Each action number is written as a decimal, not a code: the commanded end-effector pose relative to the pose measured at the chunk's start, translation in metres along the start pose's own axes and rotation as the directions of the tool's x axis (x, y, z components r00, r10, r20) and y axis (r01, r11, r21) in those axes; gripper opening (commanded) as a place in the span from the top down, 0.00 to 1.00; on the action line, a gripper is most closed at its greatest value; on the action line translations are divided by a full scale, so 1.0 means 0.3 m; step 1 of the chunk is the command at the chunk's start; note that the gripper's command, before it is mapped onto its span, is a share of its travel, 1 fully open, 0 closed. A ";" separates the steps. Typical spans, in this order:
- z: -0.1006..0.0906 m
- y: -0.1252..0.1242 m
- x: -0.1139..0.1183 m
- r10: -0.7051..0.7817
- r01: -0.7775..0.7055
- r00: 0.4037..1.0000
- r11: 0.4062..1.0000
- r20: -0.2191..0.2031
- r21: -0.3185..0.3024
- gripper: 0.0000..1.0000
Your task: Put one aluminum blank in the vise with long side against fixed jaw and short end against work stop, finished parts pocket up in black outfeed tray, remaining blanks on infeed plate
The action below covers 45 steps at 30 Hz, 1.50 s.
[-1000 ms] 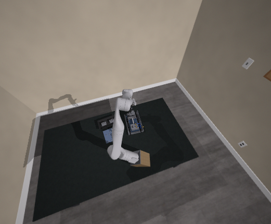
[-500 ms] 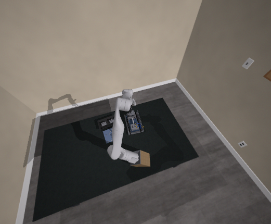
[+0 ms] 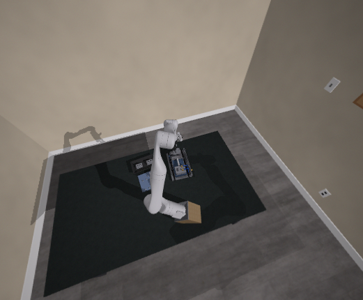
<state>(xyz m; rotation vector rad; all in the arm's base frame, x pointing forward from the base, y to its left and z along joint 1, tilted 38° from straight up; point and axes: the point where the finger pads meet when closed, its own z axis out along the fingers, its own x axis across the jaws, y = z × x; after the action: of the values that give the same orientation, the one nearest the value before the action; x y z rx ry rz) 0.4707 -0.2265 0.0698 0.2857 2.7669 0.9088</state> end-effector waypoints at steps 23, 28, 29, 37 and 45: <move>0.021 -0.002 -0.003 0.001 -0.001 1.000 1.000 0.002 0.001 1.00; 0.028 -0.002 -0.003 0.001 -0.001 1.000 1.000 0.002 0.001 1.00; 0.030 -0.002 -0.003 0.001 -0.001 1.000 1.000 0.002 0.001 1.00; 0.049 -0.003 -0.004 0.001 -0.001 1.000 1.000 0.002 0.001 1.00; 0.061 -0.003 -0.004 0.001 -0.001 1.000 1.000 0.002 0.001 1.00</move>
<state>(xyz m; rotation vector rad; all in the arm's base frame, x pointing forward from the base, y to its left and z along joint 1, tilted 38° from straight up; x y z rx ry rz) 0.4762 -0.2173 0.0551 0.2871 2.7667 0.9075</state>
